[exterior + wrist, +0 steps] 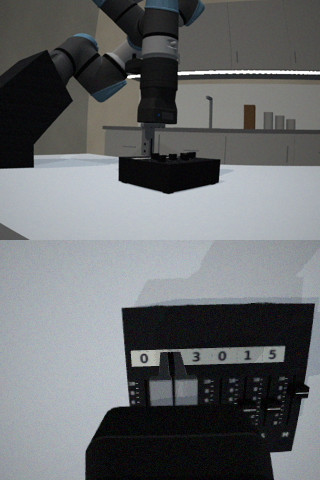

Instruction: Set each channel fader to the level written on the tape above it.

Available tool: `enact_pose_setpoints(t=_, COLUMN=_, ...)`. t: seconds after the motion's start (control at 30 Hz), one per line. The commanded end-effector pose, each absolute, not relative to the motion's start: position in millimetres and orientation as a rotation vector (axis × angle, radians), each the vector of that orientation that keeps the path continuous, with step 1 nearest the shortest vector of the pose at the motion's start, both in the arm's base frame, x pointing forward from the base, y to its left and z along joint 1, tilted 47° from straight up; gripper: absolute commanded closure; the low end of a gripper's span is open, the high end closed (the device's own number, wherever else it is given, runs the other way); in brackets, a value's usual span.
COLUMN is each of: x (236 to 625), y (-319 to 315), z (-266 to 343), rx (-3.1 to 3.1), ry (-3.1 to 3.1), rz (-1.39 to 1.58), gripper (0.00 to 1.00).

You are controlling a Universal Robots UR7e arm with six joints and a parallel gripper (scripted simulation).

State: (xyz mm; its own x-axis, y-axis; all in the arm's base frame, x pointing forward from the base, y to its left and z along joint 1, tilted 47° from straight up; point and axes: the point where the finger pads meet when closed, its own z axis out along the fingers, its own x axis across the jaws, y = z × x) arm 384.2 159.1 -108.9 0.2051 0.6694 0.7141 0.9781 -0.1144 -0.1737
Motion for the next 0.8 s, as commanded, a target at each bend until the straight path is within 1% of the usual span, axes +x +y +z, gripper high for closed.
enact_pose_setpoints(t=0.0, x=384.7, y=158.7, z=-108.8, rx=-1.857, ry=-1.531, rz=-0.632, gripper=1.00)
enact_pose_setpoints(t=0.77, x=388.3, y=158.3, z=-109.4, rx=-1.857, ry=-1.531, rz=-0.632, gripper=1.00)
